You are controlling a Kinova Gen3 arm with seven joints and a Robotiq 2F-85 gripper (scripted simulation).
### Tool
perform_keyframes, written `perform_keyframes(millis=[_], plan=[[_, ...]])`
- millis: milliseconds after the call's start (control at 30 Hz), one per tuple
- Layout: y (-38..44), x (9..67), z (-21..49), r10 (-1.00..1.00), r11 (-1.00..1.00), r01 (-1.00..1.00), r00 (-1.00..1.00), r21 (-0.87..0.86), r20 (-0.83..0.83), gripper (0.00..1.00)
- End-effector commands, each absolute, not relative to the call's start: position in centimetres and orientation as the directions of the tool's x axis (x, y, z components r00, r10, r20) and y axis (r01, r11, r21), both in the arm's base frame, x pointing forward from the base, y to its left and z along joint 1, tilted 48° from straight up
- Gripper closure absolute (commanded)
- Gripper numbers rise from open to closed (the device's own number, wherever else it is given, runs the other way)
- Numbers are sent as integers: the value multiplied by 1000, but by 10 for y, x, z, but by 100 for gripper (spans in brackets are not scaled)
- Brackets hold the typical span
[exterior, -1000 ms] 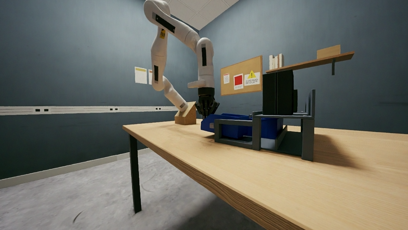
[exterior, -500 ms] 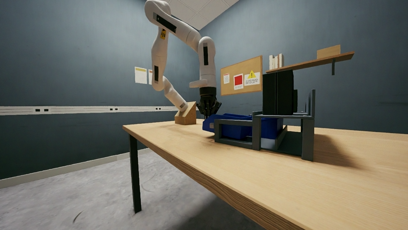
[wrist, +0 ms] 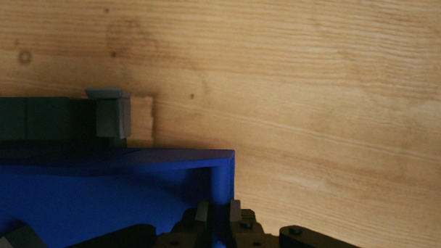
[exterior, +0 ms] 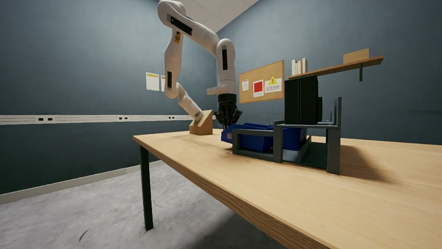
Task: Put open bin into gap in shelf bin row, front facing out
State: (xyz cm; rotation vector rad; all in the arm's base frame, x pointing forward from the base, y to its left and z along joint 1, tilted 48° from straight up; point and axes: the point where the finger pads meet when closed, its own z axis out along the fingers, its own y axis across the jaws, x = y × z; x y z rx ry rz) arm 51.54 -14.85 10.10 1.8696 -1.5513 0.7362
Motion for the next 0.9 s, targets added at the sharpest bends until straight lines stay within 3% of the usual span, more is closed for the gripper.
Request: perform_keyframes(millis=[0, 867], plan=[[-148, 516, 101, -656, -144, -985, 165, 93, 736, 90], [-145, 534, 100, -656, -144, -985, 165, 93, 736, 90]])
